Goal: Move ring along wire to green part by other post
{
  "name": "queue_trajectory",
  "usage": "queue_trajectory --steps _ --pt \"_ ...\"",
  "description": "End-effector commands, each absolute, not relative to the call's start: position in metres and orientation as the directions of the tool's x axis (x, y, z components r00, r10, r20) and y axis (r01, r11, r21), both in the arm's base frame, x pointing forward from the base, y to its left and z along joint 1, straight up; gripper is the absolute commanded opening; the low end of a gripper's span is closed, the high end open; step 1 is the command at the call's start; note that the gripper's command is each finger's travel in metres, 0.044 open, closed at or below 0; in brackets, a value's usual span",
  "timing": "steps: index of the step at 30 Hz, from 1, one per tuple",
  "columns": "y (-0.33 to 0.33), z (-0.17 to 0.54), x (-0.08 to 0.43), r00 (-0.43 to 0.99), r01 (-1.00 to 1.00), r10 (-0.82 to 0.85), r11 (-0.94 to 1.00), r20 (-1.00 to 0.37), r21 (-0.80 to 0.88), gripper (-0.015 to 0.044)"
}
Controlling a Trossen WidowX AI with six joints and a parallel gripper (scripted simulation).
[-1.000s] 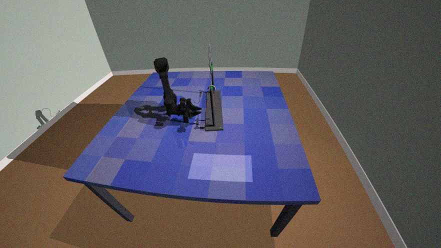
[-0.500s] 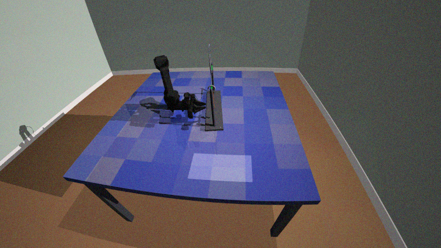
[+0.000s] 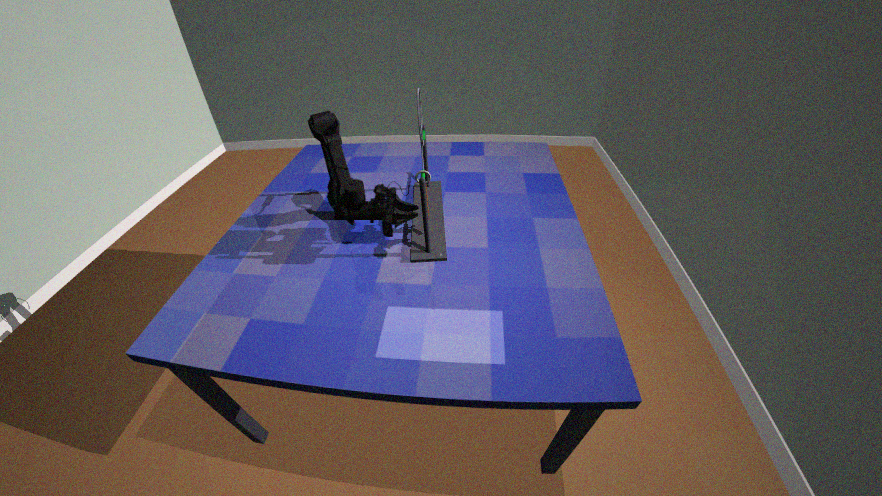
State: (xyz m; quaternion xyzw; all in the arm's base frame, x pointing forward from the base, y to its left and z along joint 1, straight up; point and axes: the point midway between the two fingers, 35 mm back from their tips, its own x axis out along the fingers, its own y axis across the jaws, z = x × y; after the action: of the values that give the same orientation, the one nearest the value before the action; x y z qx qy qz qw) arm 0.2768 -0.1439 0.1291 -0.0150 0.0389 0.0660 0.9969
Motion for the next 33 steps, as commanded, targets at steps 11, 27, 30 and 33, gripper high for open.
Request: queue_trajectory --steps 11,27,30,33 --pt "-0.143 0.127 0.3 0.989 -0.126 0.125 0.992 -0.08 -0.018 0.016" --pt "-0.138 0.125 0.325 0.989 -0.126 0.124 0.992 -0.074 -0.017 0.016" --pt "-0.136 0.125 0.329 0.99 -0.126 0.124 0.992 -0.073 -0.016 0.016" --pt "-0.136 0.125 0.33 0.99 -0.126 0.124 0.992 -0.072 -0.016 0.016"
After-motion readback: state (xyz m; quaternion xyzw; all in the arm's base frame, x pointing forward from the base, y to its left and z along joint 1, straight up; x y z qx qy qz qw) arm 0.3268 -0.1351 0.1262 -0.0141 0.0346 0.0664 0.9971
